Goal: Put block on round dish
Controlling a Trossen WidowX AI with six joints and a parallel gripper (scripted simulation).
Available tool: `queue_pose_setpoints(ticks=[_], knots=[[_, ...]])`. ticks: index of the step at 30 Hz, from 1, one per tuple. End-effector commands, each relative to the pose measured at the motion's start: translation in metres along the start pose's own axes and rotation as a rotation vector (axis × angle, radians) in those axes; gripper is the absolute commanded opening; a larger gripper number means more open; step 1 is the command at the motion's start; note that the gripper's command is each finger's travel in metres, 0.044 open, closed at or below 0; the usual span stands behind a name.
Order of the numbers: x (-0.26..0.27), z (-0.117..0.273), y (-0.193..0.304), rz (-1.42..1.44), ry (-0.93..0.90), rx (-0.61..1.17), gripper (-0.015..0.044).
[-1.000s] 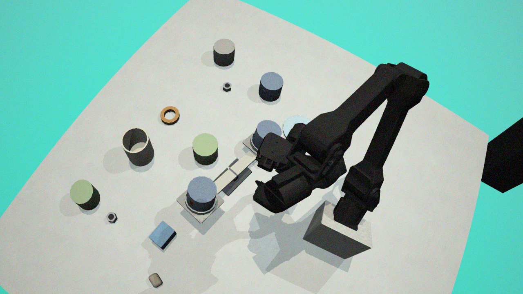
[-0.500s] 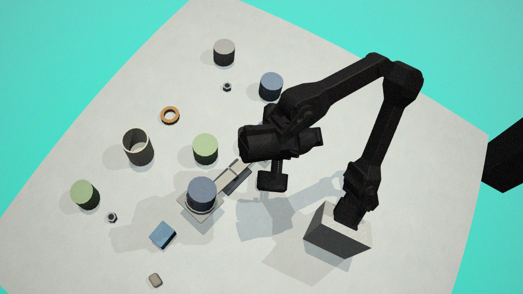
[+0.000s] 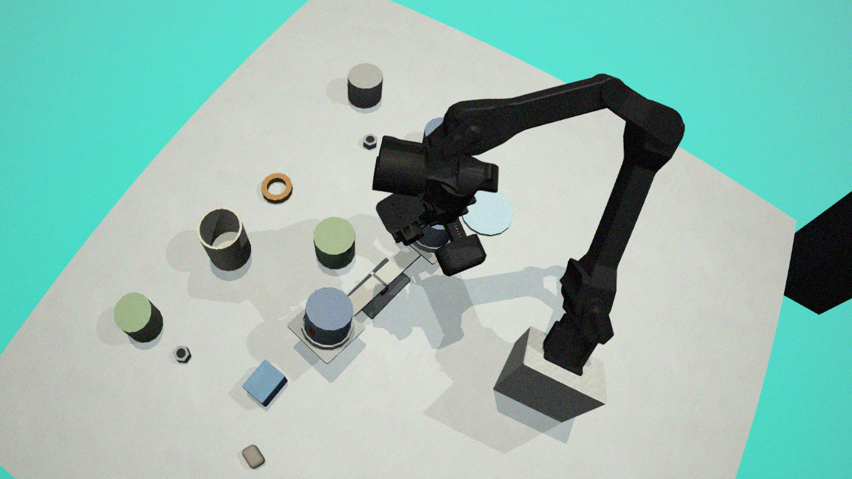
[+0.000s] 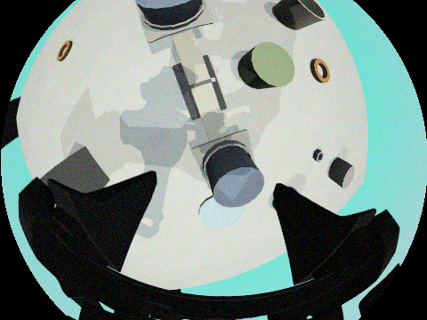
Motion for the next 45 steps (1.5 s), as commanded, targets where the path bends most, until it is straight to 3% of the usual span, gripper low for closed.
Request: queue_pose_setpoints(ticks=[1,12,45], knots=[[-0.011,-0.009,0.011,0.095,-0.042,-0.003,0.0440],[-0.039,-0.039,0.047,0.415,-0.153,-0.033,0.0440],[-0.033,-0.089,0.046,0.419,-0.154,-0.035,0.0440]])
Point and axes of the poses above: the point midway between the two fingers, 35 mm back from their tips, its own z axis back along the fingers, its own x axis across the jaws, y = z × x, the point moved 1 cm from there along z, back along the fingers, and after that the axes turned 6 degrees about z, right-handed, at the moved point
